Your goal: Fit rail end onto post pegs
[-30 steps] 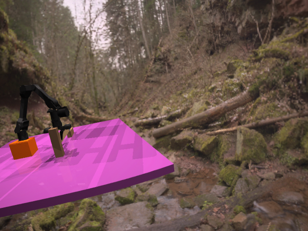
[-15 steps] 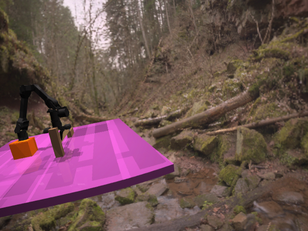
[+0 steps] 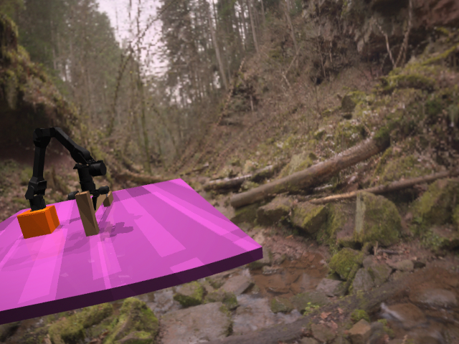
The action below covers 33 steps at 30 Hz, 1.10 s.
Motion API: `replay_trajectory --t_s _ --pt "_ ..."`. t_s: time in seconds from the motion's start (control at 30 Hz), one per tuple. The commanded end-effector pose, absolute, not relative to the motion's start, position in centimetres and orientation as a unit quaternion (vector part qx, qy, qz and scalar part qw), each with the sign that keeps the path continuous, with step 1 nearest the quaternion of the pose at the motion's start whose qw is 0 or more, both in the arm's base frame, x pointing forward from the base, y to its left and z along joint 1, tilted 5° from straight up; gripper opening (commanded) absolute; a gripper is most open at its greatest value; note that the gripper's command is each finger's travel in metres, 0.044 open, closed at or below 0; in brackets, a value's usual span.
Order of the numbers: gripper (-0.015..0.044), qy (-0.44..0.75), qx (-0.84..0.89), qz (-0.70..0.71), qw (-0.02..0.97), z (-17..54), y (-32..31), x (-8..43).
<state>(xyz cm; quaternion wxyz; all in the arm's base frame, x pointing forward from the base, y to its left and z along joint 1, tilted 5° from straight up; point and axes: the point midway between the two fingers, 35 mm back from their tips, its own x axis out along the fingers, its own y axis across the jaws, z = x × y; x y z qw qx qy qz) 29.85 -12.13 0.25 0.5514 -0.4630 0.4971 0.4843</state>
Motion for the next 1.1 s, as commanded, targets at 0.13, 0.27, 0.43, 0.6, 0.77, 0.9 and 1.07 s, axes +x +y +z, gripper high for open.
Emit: replay_trajectory --t_s 0.13,0.27,0.43,0.6,0.77,0.9,1.07 --pt "0.0000 0.497 -0.467 0.480 0.553 0.61 -12.12 30.13" --pt "0.0000 0.497 -0.467 0.480 0.553 0.57 -12.01 30.16" --pt "0.0000 0.496 -0.467 0.480 0.553 0.47 -11.90 30.19" --pt "0.0000 0.496 -0.467 0.480 0.553 0.36 -11.85 30.19" --pt "0.0000 0.496 -0.467 0.480 0.553 0.29 -11.84 30.15" --pt "0.0000 0.497 -0.467 0.480 0.553 0.26 -11.83 30.11" --pt "0.0000 0.497 -0.467 0.480 0.553 0.30 -11.84 30.08"
